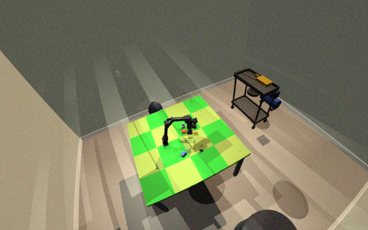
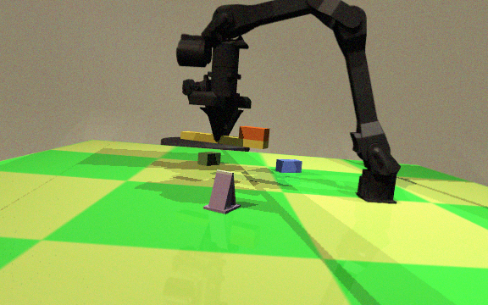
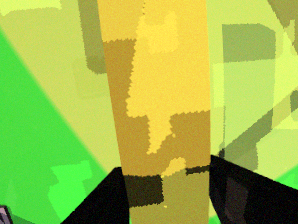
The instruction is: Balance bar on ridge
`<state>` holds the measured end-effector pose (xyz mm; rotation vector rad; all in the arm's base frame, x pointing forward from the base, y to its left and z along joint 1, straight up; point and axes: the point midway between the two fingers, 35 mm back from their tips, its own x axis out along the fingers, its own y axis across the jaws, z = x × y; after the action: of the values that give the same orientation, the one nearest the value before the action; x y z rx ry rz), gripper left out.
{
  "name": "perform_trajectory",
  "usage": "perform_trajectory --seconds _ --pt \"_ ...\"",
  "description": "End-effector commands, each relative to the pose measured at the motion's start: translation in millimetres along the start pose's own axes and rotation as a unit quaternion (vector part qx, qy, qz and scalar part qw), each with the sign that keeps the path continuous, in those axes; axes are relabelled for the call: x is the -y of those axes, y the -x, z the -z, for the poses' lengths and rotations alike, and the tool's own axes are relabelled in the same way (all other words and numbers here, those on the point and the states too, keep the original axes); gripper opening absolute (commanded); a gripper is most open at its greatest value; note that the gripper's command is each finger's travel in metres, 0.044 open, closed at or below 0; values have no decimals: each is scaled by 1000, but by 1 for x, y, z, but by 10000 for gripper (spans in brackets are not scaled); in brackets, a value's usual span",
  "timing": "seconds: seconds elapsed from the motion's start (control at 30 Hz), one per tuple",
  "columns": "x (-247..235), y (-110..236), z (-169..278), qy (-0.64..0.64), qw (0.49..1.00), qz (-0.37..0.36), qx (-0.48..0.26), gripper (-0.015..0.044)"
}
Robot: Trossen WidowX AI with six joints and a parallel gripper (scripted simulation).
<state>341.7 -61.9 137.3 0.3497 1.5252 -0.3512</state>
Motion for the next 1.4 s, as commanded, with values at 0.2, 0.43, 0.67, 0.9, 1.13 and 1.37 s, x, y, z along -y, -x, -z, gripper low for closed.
perform_trajectory --seconds 0.2,0.43,0.67,0.9,1.13,1.37 --pt "0 24 3 0 1000 -2 5 0" --pt "-23 24 6 94 996 -3 6 0" --pt "-49 25 12 195 981 -3 6 0" --pt "-74 25 19 288 957 -4 6 0" --pt "-99 26 27 376 927 -4 7 0" --pt "-123 27 38 456 890 -5 7 0"
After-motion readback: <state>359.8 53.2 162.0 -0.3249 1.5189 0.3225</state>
